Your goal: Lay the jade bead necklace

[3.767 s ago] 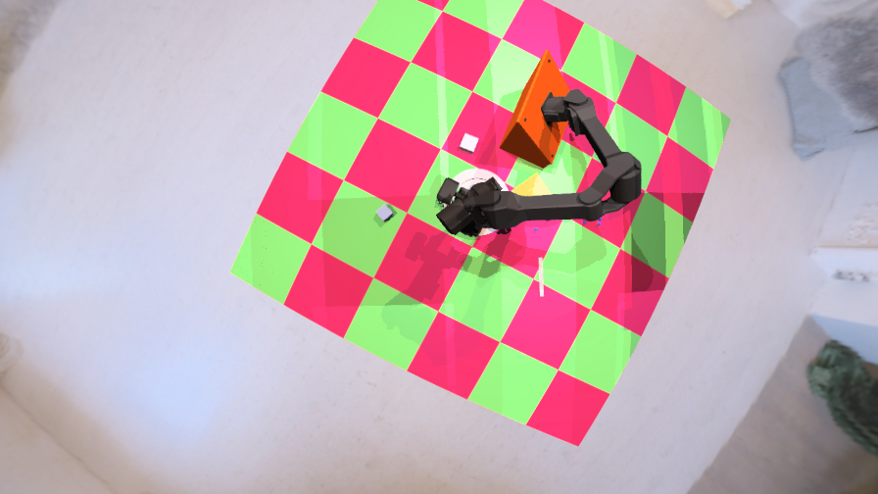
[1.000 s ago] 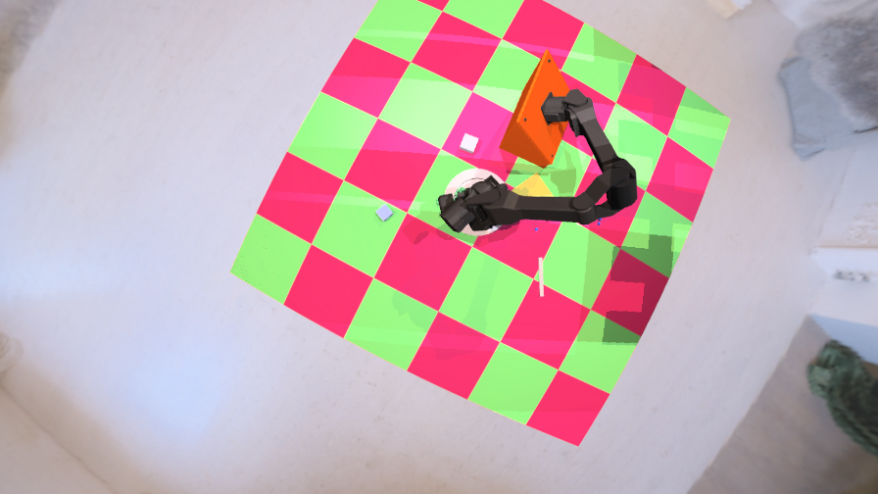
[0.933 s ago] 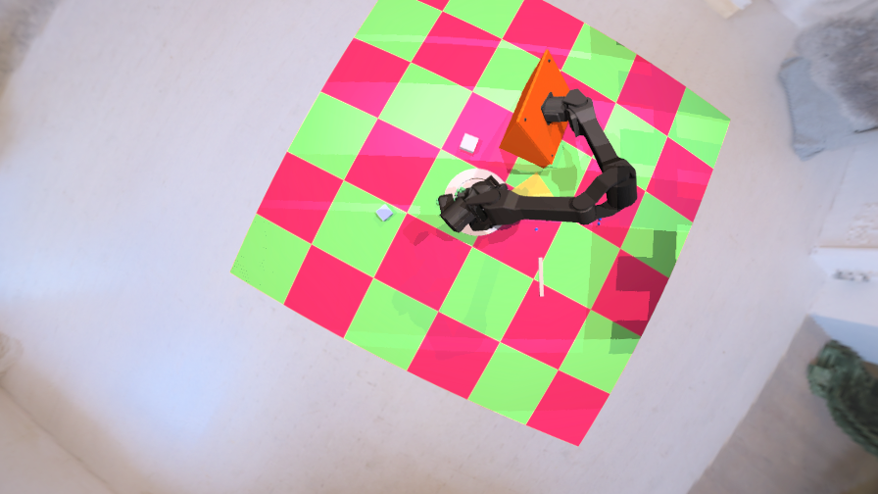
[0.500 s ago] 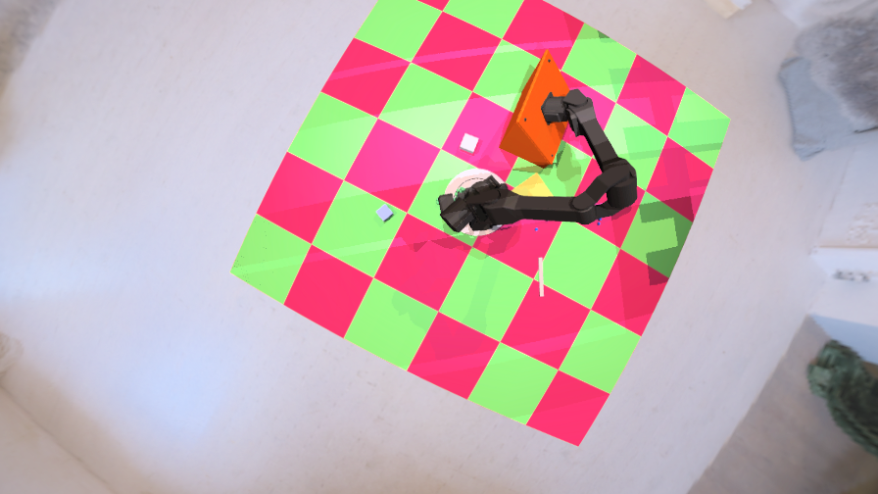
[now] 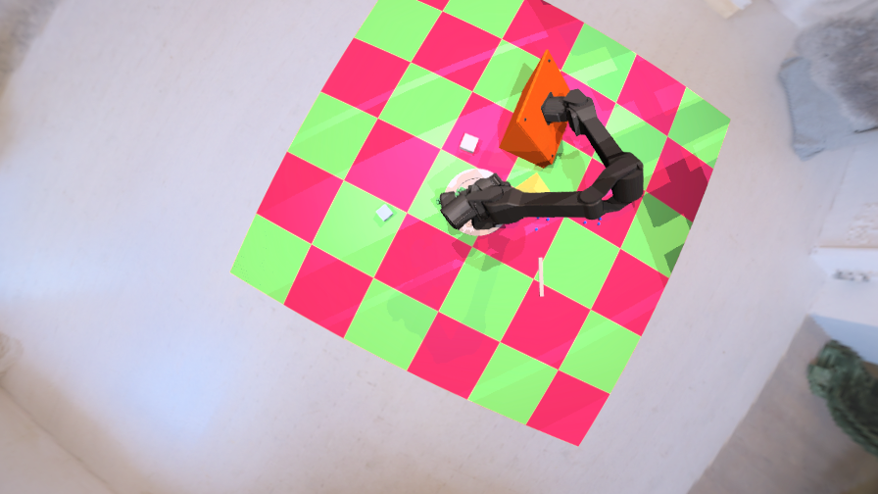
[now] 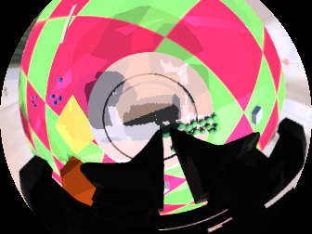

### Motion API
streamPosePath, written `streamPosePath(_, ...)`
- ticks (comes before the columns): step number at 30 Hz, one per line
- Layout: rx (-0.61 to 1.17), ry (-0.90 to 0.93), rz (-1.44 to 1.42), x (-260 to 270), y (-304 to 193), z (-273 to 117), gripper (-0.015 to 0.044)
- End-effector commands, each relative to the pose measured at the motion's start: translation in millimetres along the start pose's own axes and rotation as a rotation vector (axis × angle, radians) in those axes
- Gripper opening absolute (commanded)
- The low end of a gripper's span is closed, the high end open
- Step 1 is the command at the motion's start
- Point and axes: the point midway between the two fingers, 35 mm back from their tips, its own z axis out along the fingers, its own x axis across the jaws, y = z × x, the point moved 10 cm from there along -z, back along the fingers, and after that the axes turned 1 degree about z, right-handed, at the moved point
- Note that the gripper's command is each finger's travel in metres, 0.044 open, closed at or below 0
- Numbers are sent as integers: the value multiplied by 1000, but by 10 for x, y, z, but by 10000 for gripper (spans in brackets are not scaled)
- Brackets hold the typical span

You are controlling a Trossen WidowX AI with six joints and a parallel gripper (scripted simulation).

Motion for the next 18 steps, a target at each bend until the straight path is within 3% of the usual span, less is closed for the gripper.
streamPosePath(1,5,1,-2,110,-25,-9,0)
streamPosePath(18,4,2,-1,185,-41,148,0)
